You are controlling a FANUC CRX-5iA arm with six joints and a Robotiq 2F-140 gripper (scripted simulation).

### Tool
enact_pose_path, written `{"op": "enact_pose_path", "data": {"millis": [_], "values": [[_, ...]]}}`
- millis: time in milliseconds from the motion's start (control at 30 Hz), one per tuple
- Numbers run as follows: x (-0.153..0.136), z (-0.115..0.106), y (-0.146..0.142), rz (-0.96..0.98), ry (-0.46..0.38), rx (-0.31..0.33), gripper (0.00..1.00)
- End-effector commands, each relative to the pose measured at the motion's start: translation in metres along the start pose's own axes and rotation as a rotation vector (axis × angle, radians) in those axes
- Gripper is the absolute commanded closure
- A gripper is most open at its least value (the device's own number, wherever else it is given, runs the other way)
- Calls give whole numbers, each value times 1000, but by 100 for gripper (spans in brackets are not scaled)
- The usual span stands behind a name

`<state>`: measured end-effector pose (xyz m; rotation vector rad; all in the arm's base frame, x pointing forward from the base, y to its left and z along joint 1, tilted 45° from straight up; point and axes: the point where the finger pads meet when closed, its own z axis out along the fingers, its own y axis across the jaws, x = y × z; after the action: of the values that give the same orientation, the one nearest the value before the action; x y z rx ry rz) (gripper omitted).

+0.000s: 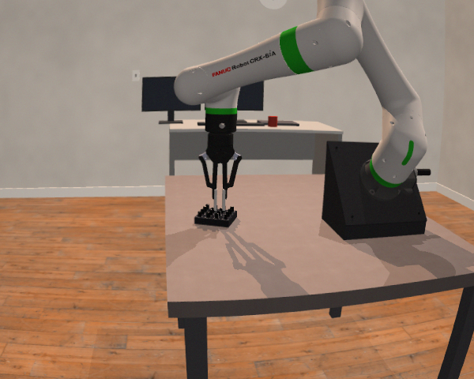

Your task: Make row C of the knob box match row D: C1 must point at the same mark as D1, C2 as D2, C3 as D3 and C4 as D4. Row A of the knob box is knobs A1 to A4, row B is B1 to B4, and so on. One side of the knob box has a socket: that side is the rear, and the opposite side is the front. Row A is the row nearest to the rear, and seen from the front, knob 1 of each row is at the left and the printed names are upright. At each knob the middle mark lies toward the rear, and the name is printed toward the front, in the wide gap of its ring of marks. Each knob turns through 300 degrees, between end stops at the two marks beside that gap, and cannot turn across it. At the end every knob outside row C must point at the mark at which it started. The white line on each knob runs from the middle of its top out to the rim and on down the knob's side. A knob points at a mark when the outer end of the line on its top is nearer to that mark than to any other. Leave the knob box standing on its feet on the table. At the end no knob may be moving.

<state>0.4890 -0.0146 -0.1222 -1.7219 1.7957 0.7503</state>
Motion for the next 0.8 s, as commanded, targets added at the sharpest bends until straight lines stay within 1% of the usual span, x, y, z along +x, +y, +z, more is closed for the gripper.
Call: {"op": "enact_pose_path", "data": {"millis": [0, 167, 333, 767], "values": [[0, -7, 0, 0, 0, 0, 88], [0, -20, 0, 0, 0, 0, 88], [0, -24, 0, 0, 0, 0, 88], [0, -26, 0, 0, 0, 0, 88]]}}
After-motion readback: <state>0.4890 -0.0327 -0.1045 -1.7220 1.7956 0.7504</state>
